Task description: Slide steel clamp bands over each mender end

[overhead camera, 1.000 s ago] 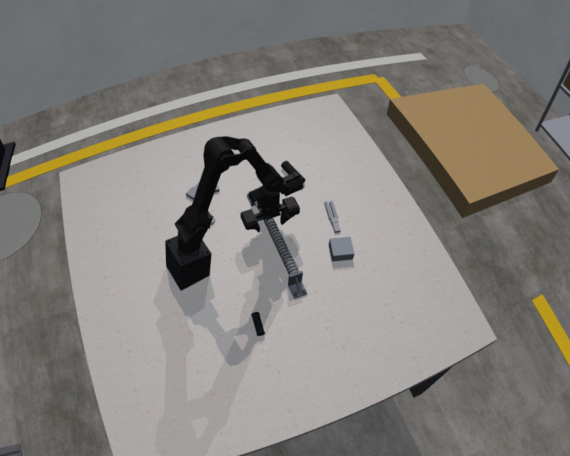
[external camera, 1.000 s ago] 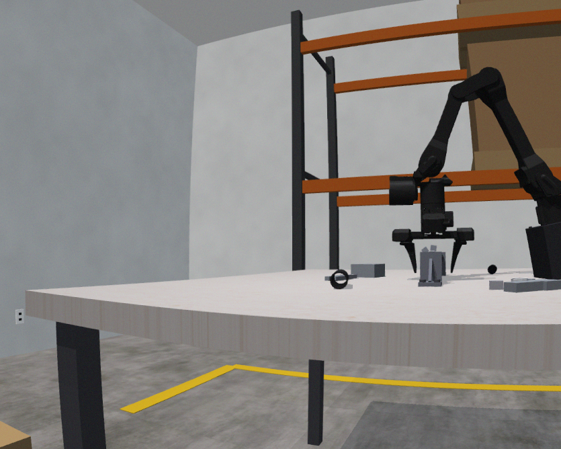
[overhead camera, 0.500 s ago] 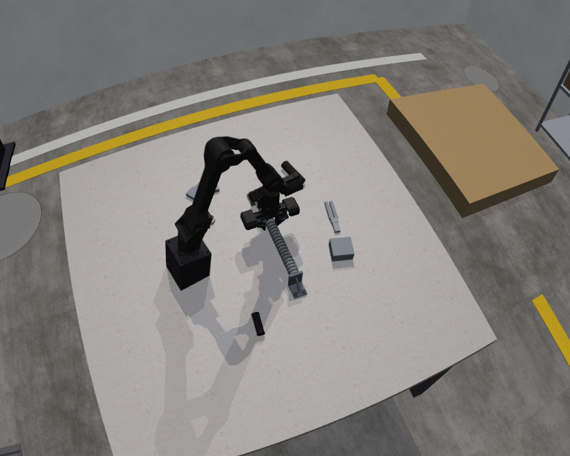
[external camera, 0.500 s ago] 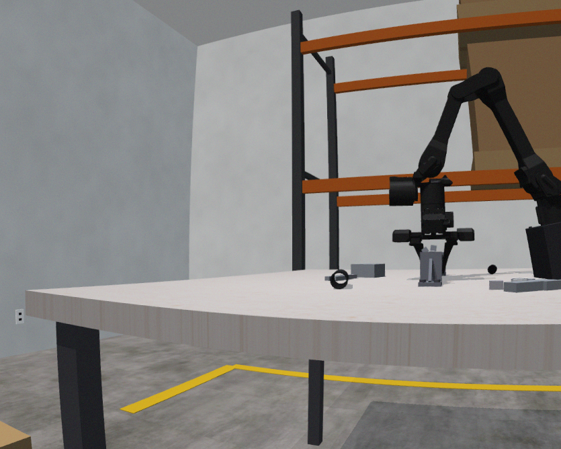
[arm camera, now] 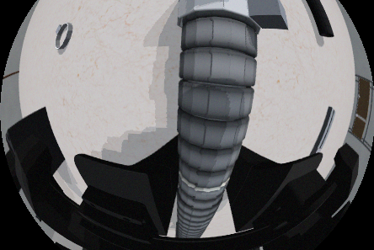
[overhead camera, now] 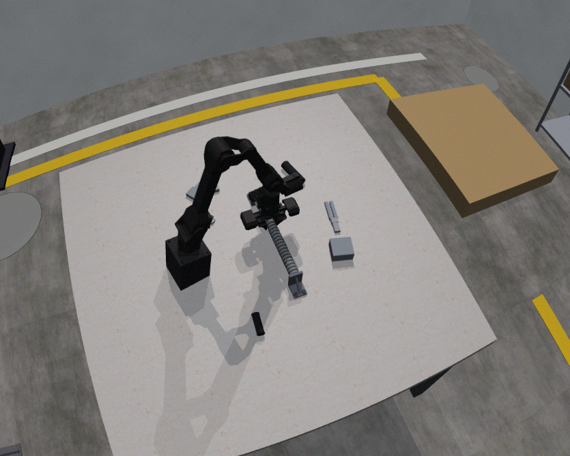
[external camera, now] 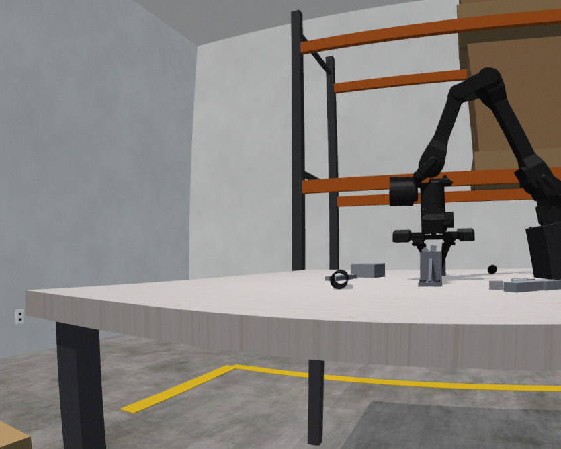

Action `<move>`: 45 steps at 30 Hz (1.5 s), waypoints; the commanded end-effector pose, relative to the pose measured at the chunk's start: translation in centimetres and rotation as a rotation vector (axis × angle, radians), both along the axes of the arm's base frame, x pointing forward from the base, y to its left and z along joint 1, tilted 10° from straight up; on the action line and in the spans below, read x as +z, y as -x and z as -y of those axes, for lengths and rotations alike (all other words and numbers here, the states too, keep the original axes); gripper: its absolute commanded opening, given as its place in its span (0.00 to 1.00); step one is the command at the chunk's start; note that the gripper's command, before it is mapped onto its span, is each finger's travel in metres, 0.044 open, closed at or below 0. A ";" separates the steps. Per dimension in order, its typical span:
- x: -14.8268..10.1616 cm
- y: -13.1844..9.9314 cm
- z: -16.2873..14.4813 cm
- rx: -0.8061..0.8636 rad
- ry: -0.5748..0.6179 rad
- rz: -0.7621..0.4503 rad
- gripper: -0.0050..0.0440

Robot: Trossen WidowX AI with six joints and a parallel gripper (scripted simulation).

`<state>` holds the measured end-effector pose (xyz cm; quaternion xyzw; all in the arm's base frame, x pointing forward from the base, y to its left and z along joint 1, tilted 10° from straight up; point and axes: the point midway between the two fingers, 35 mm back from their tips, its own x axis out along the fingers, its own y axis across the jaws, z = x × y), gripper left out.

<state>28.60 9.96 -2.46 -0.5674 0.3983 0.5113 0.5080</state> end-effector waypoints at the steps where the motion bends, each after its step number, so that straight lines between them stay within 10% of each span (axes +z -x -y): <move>1: -0.1 0.0 0.0 -0.005 0.003 0.001 0.30; 12: -0.1 0.0 0.0 -0.005 0.003 0.001 0.10; 32: -0.1 0.0 0.0 -0.005 0.003 0.001 0.98; 45: 4.2 -0.2 5.4 -0.005 0.003 0.001 1.00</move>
